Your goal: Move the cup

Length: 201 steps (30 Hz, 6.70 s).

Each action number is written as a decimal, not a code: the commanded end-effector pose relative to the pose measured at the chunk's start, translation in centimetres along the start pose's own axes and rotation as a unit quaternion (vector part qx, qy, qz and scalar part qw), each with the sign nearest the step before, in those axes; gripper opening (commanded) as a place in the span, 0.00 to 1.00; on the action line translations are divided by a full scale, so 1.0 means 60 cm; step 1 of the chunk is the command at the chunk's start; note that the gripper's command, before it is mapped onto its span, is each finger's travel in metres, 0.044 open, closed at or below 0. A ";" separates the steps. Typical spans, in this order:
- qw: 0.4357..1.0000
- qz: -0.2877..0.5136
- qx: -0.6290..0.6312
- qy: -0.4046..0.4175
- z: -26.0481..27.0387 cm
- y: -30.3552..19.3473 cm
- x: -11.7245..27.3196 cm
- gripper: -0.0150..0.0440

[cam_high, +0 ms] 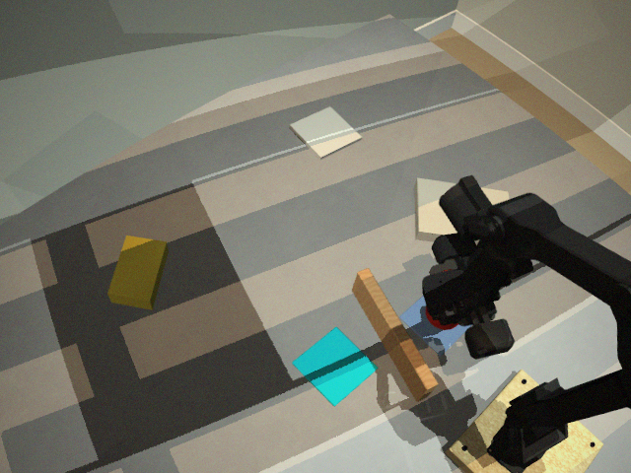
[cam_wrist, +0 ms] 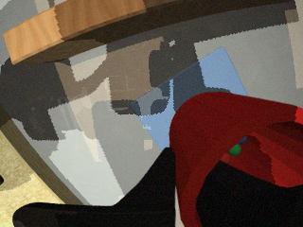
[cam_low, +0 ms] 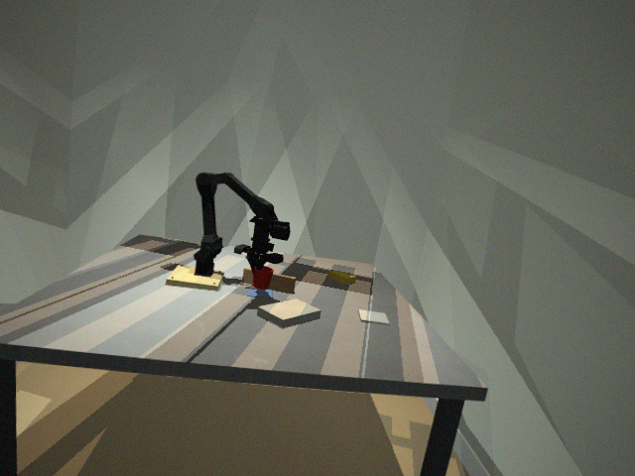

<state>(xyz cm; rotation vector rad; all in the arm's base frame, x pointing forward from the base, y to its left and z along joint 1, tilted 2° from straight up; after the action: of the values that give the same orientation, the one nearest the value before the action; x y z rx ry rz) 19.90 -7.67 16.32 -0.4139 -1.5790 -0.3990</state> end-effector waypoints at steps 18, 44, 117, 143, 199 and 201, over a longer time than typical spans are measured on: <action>1.000 0.001 0.002 -0.003 -0.002 0.002 0.094 0.25; 1.000 -0.001 0.004 -0.002 -0.002 0.012 0.094 0.25; 1.000 -0.006 0.002 -0.001 0.038 0.211 0.102 0.25; 1.000 -0.008 0.002 0.000 0.061 0.302 0.106 0.25; 1.000 -0.009 0.002 0.000 0.061 0.310 -0.002 0.25; 1.000 -0.009 0.002 0.000 0.061 0.310 -0.006 0.25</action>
<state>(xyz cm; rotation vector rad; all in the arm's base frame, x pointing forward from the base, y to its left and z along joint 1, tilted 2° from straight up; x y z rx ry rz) 25.91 10.36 16.43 -0.3881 -1.5895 -0.4099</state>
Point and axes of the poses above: the point midway between the two fingers, 35 mm back from their tips, its own x axis back along the fingers, its own z axis across the jaws, y = z × x, the point moved 8 cm from there along x, back along the fingers, and after that the axes turned 3 degrees about x, right-handed, at the moved point
